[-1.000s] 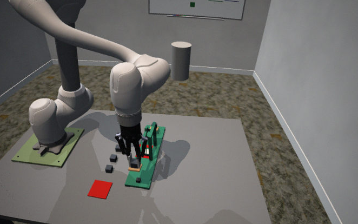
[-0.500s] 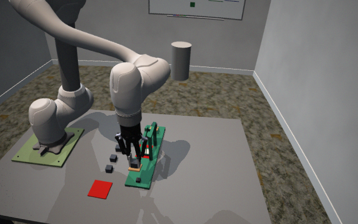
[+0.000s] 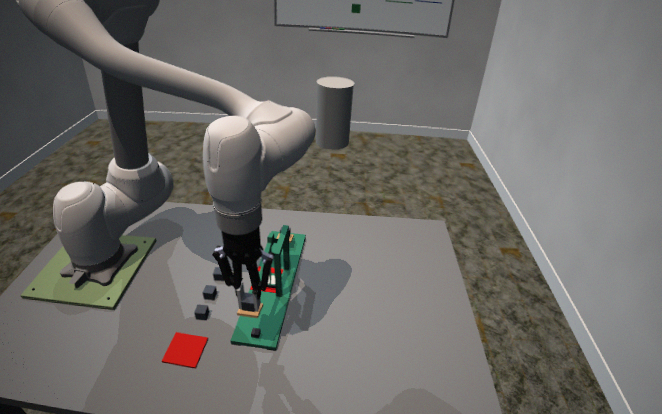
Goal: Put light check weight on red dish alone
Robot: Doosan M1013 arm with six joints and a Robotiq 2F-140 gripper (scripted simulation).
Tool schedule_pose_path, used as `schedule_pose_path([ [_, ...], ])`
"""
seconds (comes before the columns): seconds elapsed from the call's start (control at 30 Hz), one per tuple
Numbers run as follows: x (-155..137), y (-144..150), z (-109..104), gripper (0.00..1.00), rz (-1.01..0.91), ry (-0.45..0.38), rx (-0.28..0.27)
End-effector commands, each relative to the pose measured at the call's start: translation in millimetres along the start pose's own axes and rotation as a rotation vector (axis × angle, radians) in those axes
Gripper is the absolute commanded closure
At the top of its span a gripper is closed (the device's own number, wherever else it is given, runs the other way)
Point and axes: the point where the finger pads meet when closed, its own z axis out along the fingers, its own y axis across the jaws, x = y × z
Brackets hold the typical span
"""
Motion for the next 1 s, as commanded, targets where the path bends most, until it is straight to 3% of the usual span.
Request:
schedule_pose_path([
  [0.0,0,0,1,0.76,0.0,0.0,0.0],
  [0.97,-2,0,13,0.76,0.0,0.0,0.0],
])
